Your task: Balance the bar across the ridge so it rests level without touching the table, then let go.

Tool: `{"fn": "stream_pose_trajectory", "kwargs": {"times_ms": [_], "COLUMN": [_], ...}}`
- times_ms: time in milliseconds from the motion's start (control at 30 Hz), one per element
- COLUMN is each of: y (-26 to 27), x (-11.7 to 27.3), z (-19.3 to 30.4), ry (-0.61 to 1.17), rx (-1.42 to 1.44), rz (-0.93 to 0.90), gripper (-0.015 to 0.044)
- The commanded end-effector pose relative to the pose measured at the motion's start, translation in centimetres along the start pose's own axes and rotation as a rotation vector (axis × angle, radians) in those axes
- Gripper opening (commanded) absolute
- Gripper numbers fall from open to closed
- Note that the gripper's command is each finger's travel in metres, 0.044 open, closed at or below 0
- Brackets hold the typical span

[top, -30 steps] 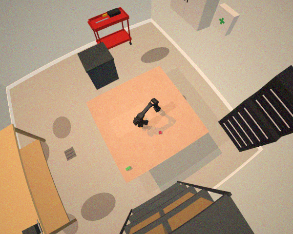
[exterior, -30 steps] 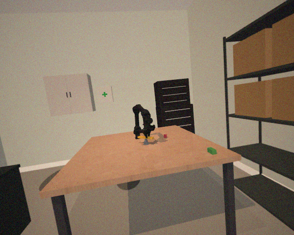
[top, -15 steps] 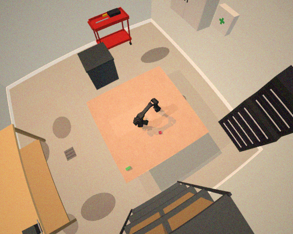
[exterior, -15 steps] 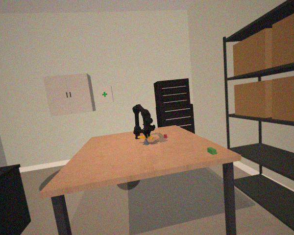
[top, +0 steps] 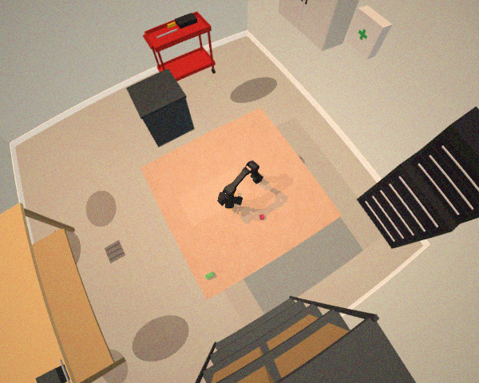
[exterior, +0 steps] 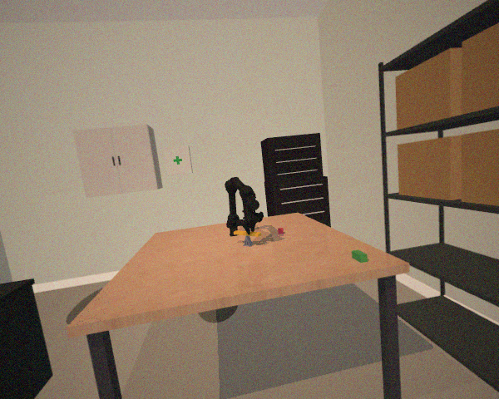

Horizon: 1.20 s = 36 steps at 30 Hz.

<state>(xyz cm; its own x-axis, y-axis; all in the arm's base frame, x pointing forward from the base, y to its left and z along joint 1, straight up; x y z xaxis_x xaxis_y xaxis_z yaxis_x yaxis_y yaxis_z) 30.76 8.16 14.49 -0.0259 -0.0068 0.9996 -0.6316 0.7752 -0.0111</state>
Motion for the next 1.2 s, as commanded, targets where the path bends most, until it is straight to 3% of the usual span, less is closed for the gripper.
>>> {"fn": "stream_pose_trajectory", "kwargs": {"times_ms": [0, 367, 700, 833, 1067, 1167], "y": [0.0, 0.0, 0.0, -0.1, -0.1, 0.0], "x": [0.0, 0.0, 0.0, 0.7, 8.4, 10.0], "z": [0.0, 0.0, 0.0, -0.1, -0.2, 0.1], "ry": [0.0, 0.0, 0.0, -0.001, -0.008, -0.01], "rx": [0.0, 0.0, 0.0, 0.0, 0.0, 0.0], "rz": [0.0, 0.0, 0.0, 0.0, 0.004, 0.004], "gripper": [0.0185, 0.0185, 0.044, 0.044, 0.044, 0.044]}}
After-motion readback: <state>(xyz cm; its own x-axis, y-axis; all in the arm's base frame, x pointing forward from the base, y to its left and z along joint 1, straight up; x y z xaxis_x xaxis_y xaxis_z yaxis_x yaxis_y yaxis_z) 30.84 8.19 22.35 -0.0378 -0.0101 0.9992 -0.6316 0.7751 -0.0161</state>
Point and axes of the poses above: the point midway between the two fingers, 35 mm back from their tips, its own x axis back along the fingers, its own y axis across the jaws, z = x × y, the point moved 3 cm from there along x, back along the fingers, and after that the axes turned 6 degrees about -x, right-handed, at the moved point
